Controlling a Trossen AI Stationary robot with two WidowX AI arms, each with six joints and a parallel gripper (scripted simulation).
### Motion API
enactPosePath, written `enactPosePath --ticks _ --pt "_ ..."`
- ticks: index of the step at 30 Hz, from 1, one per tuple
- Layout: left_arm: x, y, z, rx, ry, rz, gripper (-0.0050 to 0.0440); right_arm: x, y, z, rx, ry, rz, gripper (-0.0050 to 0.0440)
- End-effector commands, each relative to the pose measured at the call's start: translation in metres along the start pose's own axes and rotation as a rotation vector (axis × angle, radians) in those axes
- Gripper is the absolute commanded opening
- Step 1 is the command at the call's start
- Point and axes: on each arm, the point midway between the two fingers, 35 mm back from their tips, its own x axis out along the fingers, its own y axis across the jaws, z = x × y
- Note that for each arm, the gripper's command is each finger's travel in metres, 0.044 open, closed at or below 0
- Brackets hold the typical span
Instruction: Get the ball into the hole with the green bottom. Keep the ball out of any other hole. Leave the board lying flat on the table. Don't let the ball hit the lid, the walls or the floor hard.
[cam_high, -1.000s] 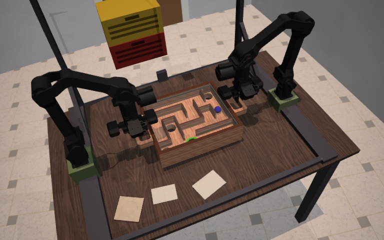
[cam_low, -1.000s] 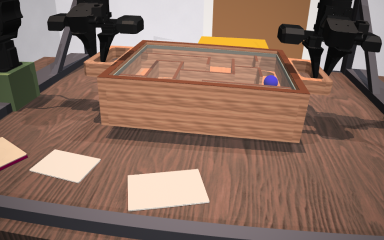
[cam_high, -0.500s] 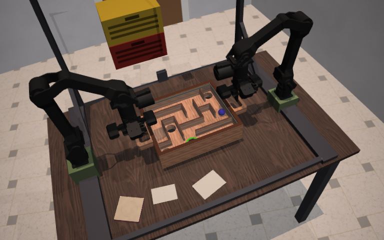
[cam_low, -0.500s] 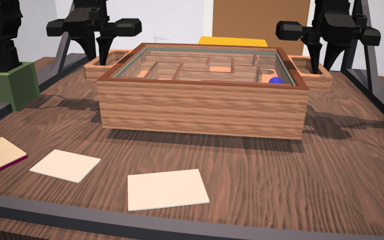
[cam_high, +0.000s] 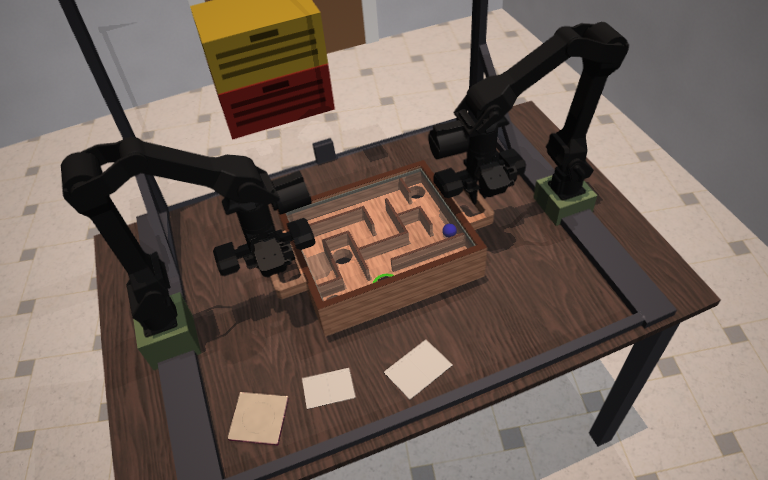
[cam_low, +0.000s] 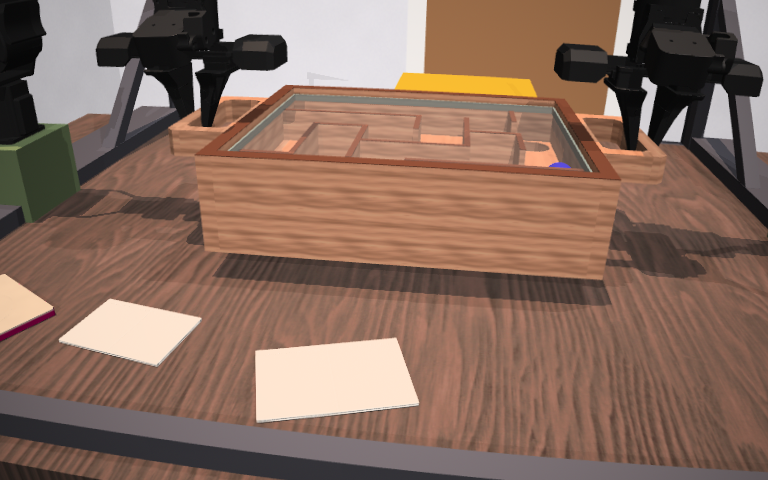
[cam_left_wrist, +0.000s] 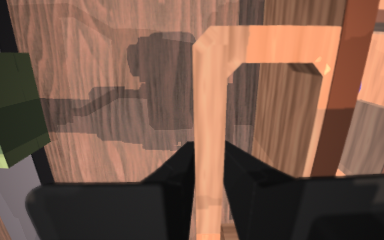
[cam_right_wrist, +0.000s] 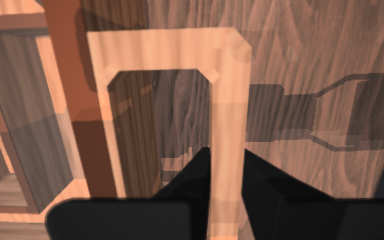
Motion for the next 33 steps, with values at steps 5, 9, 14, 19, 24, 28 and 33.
enactPosePath --ticks 5,9,14,19,24,28,33 --pt "-0.008 -0.003 0.002 0.001 0.025 -0.014 -0.0050 -0.013 0.007 0.002 0.000 0.022 0.057 -0.0050" --pt "-0.008 -0.003 0.002 0.000 0.023 -0.024 -0.0050 -0.012 0.006 0.002 0.001 0.020 0.044 -0.0050" --pt "0.007 0.004 0.003 0.000 0.038 -0.066 -0.0050 -0.024 0.012 0.003 0.000 0.035 -0.007 -0.0050" --pt "-0.005 -0.007 0.002 -0.001 0.034 -0.044 -0.0050 -0.013 0.002 0.002 0.001 0.032 0.014 -0.0050" --pt "-0.013 -0.010 0.001 -0.003 0.010 -0.006 -0.0050 -0.006 -0.001 0.001 0.003 0.009 0.053 -0.0050" --pt "-0.016 -0.011 0.001 -0.003 0.007 0.010 -0.0050 -0.002 -0.002 0.001 0.003 0.008 0.068 -0.0050" --pt "-0.022 -0.012 0.000 -0.002 -0.001 0.037 -0.0050 0.004 -0.002 0.000 0.003 -0.002 0.096 -0.0050"
